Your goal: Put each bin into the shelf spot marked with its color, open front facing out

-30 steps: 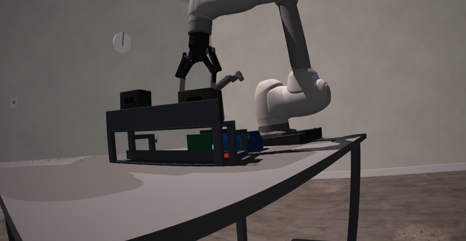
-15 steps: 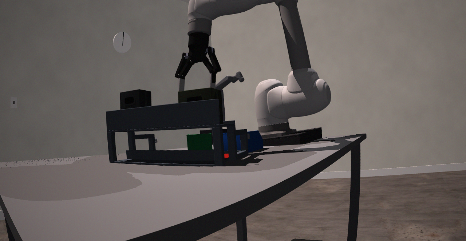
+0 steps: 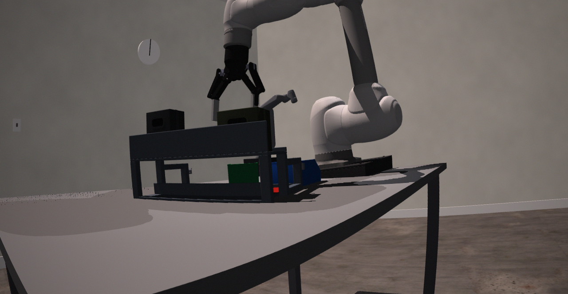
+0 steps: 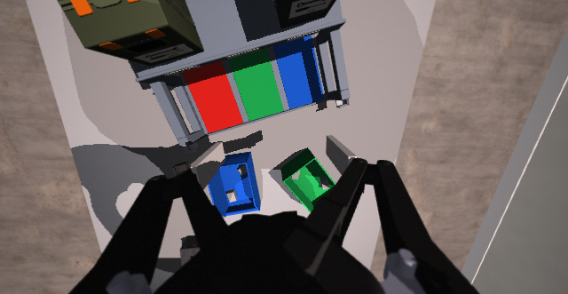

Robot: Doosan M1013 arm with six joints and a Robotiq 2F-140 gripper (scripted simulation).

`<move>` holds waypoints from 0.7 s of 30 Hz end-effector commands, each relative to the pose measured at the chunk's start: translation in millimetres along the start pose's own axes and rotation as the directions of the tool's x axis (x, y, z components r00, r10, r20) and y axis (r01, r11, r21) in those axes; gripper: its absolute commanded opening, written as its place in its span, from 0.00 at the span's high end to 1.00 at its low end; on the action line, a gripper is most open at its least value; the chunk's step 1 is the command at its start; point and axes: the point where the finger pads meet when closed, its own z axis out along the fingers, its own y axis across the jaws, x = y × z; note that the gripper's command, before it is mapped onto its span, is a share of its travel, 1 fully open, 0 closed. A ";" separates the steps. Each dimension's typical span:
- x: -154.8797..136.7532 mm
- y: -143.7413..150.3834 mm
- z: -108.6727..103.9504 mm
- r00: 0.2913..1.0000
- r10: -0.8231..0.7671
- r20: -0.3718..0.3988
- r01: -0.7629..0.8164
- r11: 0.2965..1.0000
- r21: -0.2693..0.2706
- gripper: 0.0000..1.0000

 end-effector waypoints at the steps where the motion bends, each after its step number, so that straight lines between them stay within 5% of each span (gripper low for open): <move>1: -8.0 11.7 2.1 0.999 -0.040 0.005 0.040 0.999 0.004 0.00; 21: -85.4 94.9 18.6 0.933 -0.358 0.028 0.357 0.933 0.044 0.00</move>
